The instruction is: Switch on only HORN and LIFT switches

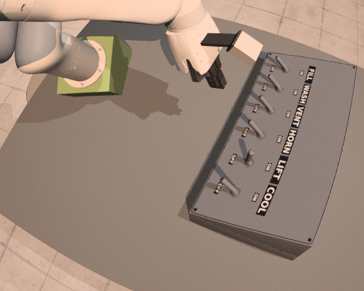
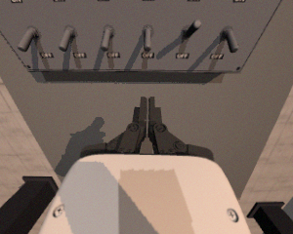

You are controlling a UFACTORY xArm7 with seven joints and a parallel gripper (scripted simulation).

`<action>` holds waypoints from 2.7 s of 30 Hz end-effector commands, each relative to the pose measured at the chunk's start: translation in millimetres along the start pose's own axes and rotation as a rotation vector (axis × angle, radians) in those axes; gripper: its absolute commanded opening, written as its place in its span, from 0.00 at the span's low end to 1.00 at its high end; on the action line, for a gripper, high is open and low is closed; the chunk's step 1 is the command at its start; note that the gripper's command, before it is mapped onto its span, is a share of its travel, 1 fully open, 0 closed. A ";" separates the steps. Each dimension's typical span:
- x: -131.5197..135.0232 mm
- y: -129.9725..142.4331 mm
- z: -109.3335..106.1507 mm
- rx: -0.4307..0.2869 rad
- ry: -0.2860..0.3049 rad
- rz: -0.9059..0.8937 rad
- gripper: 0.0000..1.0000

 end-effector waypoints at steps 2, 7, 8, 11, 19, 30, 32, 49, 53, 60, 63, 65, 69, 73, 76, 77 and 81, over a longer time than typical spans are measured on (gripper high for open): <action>-0.8 -1.2 7.3 0.003 -0.001 0.001 0.00; -0.9 -1.3 19.2 0.003 -0.001 0.001 0.00; -0.9 -1.3 19.2 0.003 -0.001 0.001 0.00; -1.0 -1.4 24.9 0.003 -0.001 0.001 0.00; -1.3 -1.8 51.0 0.003 -0.001 0.001 0.00; -1.7 -2.2 82.2 0.003 -0.001 0.001 0.00; -1.8 -2.3 88.6 0.003 -0.001 0.001 0.00; -2.1 -2.7 114.1 0.003 -0.001 0.001 0.00; -2.1 -2.7 114.5 0.003 -0.001 0.001 0.00; -2.1 -2.7 114.5 0.003 -0.001 0.001 0.00; -2.1 -2.7 114.5 0.003 -0.001 0.001 0.00; -2.1 -2.7 114.5 0.003 -0.001 0.001 0.00; -2.3 -2.9 114.4 0.003 -0.001 0.001 0.00; -2.7 -3.5 114.2 0.003 -0.001 0.001 0.00; -2.9 -3.7 114.0 0.003 -0.001 0.001 0.00; -2.9 -3.7 114.0 0.003 -0.001 0.001 0.00; -3.0 -3.9 114.0 0.003 -0.001 0.001 0.00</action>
Point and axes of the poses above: the point where the finger pads meet when closed, its own z axis out along the fingers, its own x axis across the jaws, y = z × x, the point moved 8 cm from there along -z, back along the fingers, and after that the axes turned 9 degrees about z, right-handed, at the moved point
